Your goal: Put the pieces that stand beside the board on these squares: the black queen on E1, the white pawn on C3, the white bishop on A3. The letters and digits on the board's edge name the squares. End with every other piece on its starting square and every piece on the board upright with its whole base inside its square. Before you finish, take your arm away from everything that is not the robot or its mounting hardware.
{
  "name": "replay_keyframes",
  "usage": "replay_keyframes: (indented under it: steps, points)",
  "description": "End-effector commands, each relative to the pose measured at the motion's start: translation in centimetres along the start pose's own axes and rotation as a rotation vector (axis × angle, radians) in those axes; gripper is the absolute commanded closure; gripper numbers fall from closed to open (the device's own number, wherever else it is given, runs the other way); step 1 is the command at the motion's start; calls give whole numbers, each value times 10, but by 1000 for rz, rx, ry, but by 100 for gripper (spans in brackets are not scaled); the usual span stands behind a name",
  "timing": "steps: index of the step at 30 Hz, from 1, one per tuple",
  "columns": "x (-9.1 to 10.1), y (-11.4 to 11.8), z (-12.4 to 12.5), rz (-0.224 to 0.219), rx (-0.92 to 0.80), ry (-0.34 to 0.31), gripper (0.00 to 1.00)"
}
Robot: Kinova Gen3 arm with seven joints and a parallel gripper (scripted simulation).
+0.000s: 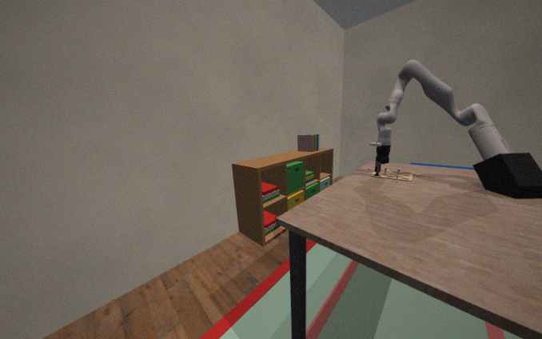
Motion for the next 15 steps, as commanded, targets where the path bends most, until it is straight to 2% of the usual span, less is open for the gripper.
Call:
replay_keyframes:
  steps: [1,8,9,11,12,15]
  points:
    - [1,0,1,0,0,2,100]
    - [1,0,1,0,0,2,100]
    - [1,0,1,0,0,2,84]
    - [1,0,1,0,0,2,84]
    - [1,0,1,0,0,2,68]
    - [1,0,1,0,0,2,68]
Point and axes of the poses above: the point where the finger pads meet when closed, its own x axis back along the fingers, its own y axis across the jaws, z = x × y, the point moved 5 cm from there along x, back along the fingers, and after that the axes turned 11 degrees about -x, right-handed, at the moved point
